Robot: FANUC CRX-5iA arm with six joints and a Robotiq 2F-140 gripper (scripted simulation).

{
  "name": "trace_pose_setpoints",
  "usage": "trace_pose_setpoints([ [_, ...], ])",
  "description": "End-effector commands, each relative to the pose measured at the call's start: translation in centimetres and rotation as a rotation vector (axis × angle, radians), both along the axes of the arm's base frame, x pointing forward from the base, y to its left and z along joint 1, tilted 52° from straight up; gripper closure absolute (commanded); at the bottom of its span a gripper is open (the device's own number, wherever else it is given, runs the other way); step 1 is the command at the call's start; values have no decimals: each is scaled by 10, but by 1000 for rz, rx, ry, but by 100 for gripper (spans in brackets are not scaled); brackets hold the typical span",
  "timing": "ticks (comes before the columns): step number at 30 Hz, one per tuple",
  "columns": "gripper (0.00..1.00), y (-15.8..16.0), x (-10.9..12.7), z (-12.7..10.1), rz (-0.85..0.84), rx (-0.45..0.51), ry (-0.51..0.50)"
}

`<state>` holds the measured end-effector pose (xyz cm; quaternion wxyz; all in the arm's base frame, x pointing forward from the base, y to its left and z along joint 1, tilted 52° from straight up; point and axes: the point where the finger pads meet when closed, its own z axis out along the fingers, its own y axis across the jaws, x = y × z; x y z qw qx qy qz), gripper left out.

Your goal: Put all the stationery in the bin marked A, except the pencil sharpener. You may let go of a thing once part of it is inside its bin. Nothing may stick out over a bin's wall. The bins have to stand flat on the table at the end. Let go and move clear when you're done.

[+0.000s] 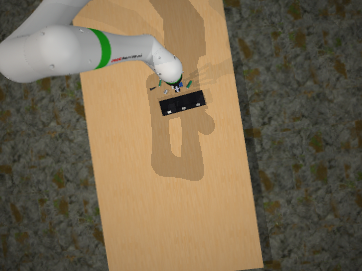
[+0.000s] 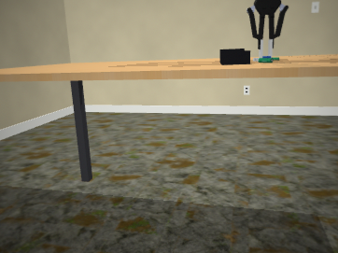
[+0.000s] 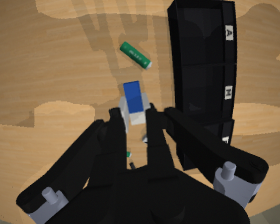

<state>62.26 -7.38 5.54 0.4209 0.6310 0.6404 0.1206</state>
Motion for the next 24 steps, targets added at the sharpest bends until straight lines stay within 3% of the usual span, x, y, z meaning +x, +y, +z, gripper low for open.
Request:
trace_pose_setpoints([
  [1,89,4,-8,7,0,0,1],
  [16,89,21,-38,34,0,0,1],
  [24,89,21,-38,34,0,0,1],
])
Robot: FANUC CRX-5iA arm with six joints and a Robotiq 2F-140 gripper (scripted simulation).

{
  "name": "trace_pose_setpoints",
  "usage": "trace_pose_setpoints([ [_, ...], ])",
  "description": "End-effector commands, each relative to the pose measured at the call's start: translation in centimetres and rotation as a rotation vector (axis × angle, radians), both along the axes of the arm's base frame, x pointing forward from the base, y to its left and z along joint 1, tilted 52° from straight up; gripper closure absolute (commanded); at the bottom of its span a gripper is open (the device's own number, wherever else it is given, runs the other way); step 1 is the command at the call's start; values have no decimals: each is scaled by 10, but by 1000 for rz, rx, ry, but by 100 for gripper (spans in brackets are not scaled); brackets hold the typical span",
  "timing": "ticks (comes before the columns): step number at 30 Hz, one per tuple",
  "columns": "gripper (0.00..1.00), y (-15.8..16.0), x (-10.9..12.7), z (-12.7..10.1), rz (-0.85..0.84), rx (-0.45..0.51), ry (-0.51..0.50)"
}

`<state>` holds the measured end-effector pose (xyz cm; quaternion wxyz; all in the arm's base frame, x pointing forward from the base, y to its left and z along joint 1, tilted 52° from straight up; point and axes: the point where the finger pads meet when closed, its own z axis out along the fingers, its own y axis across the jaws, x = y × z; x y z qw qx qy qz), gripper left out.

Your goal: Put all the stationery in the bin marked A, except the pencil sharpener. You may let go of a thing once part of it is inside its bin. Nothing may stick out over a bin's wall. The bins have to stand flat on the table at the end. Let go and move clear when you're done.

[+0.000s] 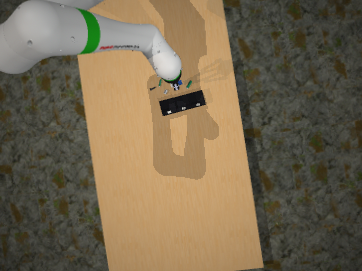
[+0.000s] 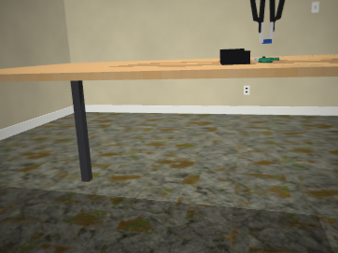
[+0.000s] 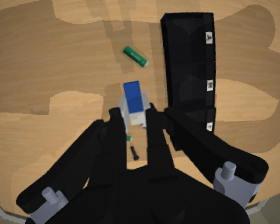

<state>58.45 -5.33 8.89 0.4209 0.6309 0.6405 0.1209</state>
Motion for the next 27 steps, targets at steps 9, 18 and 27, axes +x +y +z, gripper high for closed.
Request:
trace_pose_setpoints([
  [9,89,3,-5,4,-1,0,1],
  [18,89,20,11,11,-1,0,1],
  [27,89,54,41,24,-20,21,-11],
])
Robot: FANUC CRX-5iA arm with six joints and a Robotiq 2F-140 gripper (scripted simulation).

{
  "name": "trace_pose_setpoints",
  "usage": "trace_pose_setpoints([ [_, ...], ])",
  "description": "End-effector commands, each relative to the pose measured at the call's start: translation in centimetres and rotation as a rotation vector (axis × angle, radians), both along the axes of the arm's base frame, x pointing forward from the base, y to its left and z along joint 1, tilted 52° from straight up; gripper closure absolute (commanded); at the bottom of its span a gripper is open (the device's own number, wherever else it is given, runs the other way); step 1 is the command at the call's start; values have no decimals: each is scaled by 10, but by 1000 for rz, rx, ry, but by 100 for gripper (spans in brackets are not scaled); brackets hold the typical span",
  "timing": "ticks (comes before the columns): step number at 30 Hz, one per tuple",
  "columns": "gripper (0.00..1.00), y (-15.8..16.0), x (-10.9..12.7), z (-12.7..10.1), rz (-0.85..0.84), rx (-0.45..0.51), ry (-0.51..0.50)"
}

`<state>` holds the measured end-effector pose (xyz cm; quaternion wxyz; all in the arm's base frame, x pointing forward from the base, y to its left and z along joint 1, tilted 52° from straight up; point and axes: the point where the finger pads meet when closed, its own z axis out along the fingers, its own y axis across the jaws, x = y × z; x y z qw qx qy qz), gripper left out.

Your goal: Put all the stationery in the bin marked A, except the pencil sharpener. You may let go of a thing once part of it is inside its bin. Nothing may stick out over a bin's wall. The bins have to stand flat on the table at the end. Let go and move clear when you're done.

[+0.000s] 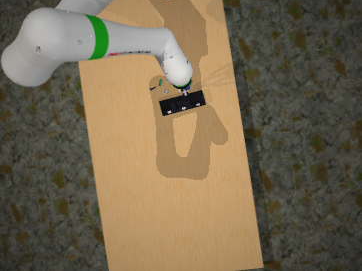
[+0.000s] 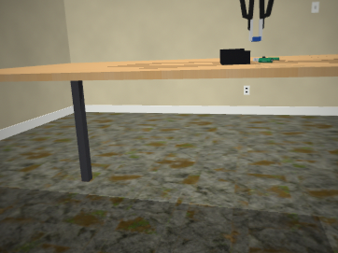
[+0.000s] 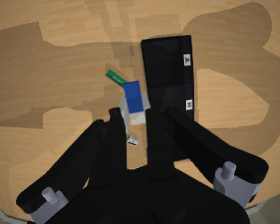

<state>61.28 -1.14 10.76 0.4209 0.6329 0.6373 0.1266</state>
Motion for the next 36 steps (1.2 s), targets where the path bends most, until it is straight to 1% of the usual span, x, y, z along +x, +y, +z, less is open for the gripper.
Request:
trace_pose_setpoints([
  [1,89,17,17,7,-18,11,-1],
  [3,89,25,24,10,-18,11,-1],
  [5,89,25,24,10,-18,11,-1],
  [13,89,58,54,23,-18,11,-1],
  [30,89,58,53,23,-18,11,-1],
  [36,89,53,62,16,-18,11,-1],
])
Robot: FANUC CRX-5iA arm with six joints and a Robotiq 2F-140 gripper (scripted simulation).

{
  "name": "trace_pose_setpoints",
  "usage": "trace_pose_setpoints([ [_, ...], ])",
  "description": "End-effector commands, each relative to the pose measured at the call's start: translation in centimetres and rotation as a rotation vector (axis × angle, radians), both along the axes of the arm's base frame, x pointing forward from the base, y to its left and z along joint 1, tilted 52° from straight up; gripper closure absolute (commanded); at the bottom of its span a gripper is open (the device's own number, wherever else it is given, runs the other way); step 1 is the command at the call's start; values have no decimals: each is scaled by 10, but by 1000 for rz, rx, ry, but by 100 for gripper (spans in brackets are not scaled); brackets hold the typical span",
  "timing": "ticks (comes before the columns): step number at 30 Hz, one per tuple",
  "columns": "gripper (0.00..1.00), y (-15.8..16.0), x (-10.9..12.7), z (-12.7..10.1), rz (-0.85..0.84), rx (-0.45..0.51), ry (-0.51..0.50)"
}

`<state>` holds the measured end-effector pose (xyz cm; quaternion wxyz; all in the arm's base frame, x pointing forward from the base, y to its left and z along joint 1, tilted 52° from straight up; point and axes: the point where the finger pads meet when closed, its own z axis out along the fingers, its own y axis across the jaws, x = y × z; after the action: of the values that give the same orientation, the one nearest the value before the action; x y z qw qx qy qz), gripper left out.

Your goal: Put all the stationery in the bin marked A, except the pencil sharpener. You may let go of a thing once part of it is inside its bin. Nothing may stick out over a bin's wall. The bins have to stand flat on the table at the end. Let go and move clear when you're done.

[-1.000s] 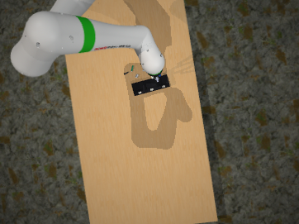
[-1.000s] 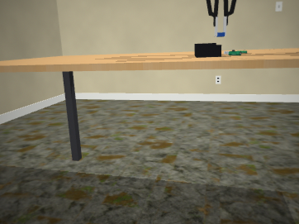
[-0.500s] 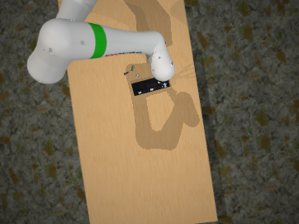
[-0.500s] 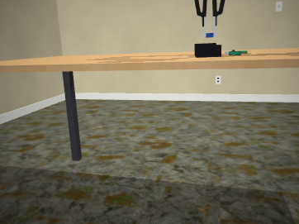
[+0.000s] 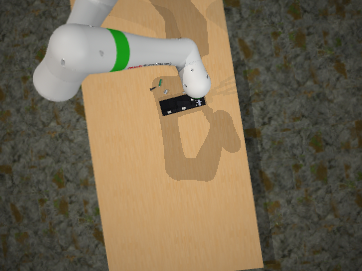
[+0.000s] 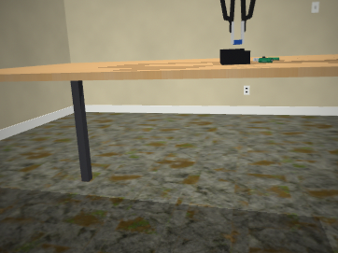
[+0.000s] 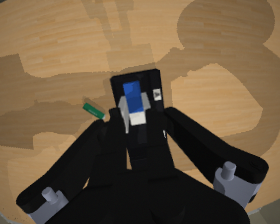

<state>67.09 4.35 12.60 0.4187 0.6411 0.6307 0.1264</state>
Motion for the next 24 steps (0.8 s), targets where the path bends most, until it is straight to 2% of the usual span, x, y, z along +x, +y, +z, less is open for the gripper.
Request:
trace_pose_setpoints([
  [1,89,-2,5,-4,0,0,-1],
  [24,89,-17,31,-27,0,0,-1],
])
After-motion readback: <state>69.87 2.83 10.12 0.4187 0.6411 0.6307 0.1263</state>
